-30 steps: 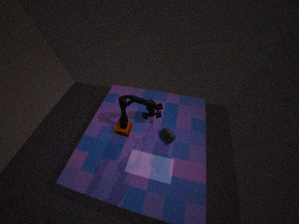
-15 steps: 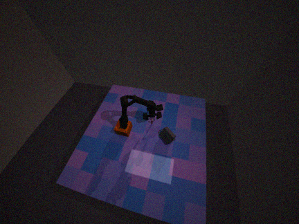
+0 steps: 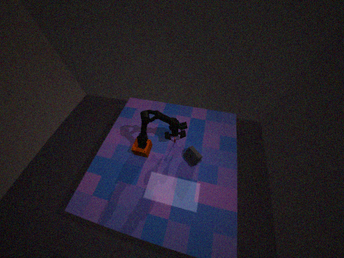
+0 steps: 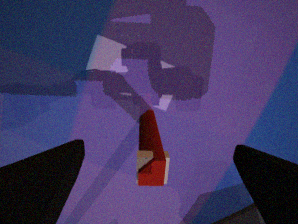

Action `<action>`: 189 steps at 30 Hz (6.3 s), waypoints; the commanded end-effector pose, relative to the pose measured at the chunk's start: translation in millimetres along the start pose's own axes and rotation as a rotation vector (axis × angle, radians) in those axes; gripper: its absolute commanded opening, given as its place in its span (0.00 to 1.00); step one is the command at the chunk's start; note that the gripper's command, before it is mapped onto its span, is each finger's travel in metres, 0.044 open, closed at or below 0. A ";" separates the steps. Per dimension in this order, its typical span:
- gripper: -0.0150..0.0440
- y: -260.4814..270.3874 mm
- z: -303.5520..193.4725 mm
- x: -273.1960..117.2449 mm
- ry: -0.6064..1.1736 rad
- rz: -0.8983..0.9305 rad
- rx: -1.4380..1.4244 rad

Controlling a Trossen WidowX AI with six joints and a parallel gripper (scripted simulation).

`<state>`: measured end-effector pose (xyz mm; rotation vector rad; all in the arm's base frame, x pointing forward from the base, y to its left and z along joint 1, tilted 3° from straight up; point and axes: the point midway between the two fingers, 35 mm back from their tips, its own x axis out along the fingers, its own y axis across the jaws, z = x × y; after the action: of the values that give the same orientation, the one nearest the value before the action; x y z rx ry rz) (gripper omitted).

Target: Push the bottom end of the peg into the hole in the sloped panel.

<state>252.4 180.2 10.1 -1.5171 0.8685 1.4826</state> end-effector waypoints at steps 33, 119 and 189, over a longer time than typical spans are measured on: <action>0.35 4.0 -0.7 17.8 0.001 0.009 -0.001; 0.25 -9.1 -38.4 -55.1 -0.155 0.069 0.749; 0.25 -22.7 -93.2 -53.4 -0.362 0.225 1.696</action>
<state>307.2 103.3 63.9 0.0632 1.4402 0.5933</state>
